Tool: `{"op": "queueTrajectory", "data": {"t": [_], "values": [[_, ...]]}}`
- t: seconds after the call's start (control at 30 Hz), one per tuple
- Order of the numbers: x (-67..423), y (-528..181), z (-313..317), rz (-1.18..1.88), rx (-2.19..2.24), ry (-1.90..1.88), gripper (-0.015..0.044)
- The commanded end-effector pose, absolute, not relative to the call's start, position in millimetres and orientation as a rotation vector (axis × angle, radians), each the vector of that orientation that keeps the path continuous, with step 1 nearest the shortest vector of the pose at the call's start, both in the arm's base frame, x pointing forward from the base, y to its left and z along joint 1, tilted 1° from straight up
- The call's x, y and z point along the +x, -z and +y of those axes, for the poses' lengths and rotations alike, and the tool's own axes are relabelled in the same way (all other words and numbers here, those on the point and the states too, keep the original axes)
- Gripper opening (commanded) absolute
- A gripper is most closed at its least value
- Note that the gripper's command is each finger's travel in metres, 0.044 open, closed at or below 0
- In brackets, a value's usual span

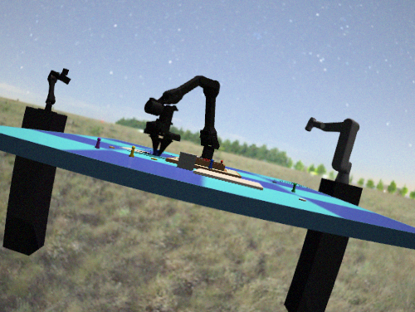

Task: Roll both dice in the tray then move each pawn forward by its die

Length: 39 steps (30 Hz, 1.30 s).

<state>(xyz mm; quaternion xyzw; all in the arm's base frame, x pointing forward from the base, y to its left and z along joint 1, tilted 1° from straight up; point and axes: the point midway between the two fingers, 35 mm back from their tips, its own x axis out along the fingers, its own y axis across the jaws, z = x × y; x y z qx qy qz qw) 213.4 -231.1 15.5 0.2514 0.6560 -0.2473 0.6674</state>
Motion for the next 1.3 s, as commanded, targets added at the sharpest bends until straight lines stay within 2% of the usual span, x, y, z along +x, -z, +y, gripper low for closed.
{"op": "queueTrajectory", "data": {"t": [0.0, 0.17, 0.23, 0.9, 1.27], "values": [[213.2, -14.8, -231.5, 1.481, 0.563, 0.557, 0.0085], [213.2, -14.8, -231.5, 1.481, 0.563, 0.557, 0.0051], [213.4, -15.8, -231.6, 1.481, 0.563, 0.557, 0.0], [215.0, -133.5, -228.4, 1.48, 0.563, 0.557, 0.0], [230.9, -134.6, -210.7, 1.489, 0.513, 0.512, 0.0]]}}
